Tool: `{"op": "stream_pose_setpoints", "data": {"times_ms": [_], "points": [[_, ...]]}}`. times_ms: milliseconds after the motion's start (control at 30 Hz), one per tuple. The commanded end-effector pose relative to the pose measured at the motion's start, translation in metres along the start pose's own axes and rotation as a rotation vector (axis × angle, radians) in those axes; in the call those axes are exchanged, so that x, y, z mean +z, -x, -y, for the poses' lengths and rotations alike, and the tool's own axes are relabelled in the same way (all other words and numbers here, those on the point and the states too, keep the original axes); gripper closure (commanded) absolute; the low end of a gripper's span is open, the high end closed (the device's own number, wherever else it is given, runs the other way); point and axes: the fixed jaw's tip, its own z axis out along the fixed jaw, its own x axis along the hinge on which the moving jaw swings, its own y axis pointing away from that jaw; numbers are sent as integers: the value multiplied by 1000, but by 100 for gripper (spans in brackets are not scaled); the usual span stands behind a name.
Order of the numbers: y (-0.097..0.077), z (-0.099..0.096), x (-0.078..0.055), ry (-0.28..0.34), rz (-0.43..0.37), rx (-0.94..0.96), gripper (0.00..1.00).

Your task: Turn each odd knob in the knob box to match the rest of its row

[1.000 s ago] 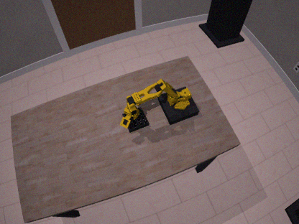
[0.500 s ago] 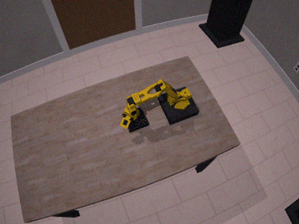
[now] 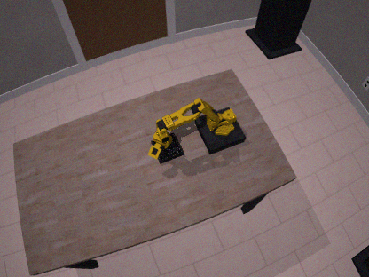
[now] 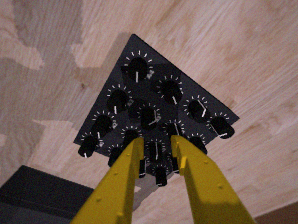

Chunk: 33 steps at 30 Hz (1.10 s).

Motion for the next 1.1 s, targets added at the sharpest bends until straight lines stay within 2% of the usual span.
{"op": "stream_pose_setpoints", "data": {"times_ms": [0, 333, 1067], "points": [[-3, -6, 8, 21, -26, -3, 90], [-5, -10, 14, 21, -26, -3, 90], [-5, -10, 14, 21, -26, -3, 90]]}}
